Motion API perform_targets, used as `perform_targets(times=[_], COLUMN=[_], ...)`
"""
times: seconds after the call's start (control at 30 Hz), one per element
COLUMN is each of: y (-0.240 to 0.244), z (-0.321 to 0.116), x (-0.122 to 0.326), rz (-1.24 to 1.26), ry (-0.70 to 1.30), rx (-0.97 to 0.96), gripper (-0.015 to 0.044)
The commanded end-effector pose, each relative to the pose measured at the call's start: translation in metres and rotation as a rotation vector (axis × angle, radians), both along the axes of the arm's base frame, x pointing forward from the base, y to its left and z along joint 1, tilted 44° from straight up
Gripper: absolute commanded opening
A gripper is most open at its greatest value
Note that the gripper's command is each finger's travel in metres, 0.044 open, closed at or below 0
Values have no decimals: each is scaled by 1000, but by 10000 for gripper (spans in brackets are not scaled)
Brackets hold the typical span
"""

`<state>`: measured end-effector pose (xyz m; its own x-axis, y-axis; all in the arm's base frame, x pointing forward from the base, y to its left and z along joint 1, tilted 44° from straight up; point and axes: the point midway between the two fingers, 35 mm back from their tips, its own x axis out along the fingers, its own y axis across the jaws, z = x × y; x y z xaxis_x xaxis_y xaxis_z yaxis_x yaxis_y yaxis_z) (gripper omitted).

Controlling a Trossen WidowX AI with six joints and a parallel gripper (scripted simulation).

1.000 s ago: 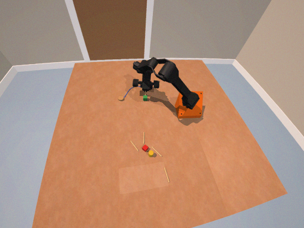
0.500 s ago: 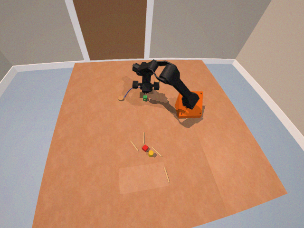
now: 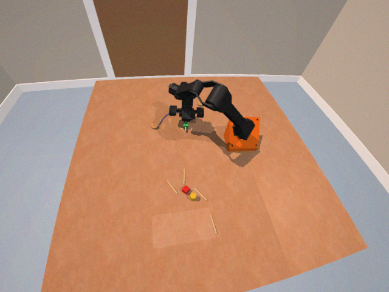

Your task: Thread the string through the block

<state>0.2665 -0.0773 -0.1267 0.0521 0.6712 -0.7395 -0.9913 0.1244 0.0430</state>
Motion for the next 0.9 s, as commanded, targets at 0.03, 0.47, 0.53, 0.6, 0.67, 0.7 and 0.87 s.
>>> perform_targets(times=[0.03, 0.47, 0.53, 0.6, 0.67, 0.7, 0.87], y=[0, -56, -56, -57, -56, -55, -48], z=[0, 58, 58, 55, 56, 57, 63], x=[0, -4, -4, -2, -2, -2, 0], rz=[-1, -1, -1, -20, -66, -124, -475], ry=[0, 2, 2, -11, 31, 84, 407], rx=[0, -3, -3, -12, -7, -1, 33], gripper=[79, 122, 122, 122, 122, 122, 122])
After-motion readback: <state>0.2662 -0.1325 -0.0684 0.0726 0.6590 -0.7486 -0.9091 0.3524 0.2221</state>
